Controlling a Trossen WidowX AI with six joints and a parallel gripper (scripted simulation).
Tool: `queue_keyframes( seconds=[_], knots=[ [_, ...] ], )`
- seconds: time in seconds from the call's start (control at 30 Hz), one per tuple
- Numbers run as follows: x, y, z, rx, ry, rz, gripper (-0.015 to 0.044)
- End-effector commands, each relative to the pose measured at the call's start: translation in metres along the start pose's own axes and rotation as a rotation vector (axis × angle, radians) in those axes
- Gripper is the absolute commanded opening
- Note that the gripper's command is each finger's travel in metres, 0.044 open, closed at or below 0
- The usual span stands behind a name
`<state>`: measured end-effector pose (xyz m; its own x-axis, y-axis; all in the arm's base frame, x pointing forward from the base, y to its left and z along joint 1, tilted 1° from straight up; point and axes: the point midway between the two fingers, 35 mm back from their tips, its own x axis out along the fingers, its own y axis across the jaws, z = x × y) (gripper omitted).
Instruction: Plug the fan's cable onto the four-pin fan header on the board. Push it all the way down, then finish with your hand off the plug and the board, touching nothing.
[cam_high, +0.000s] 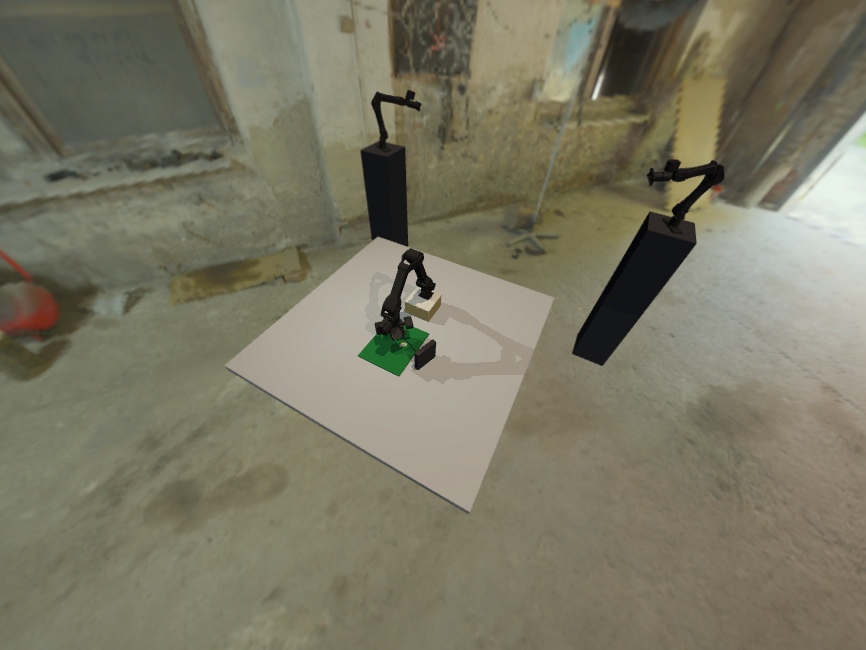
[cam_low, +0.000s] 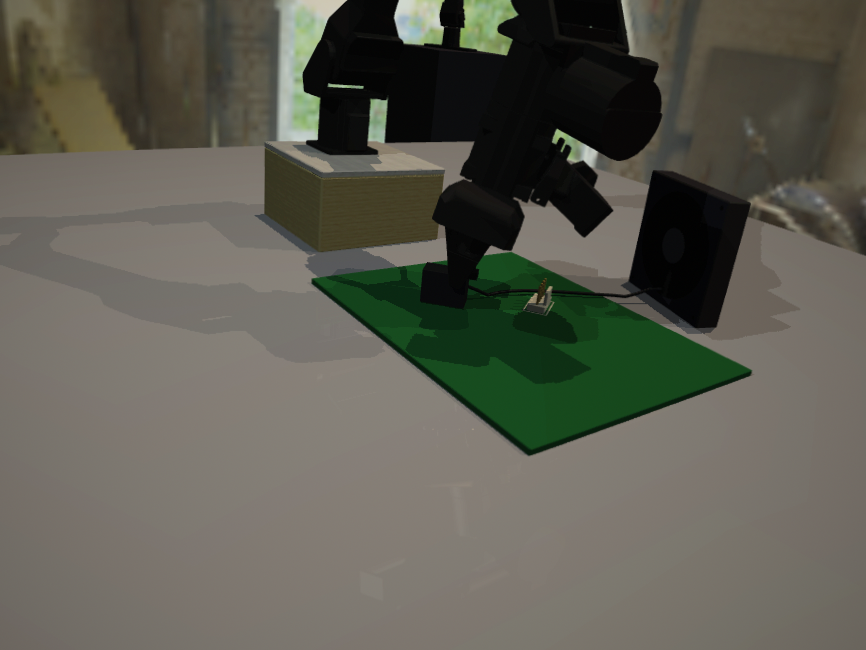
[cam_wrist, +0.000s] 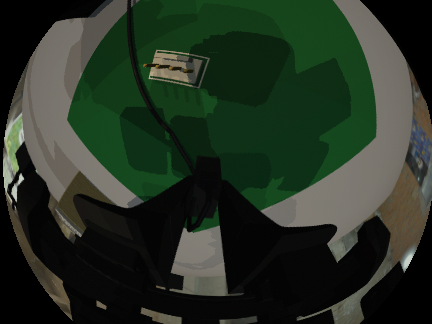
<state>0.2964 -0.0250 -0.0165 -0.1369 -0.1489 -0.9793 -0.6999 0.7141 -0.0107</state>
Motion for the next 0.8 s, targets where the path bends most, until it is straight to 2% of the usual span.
queue_keyframes(
  seconds=[0.0, 0.77],
  knots=[
    [-0.009, -0.002, -0.001, 0.000, -0.002, -0.002, 0.0000],
    [-0.079, -0.002, -0.018, -0.001, 0.002, -0.003, 0.0000]
  ],
)
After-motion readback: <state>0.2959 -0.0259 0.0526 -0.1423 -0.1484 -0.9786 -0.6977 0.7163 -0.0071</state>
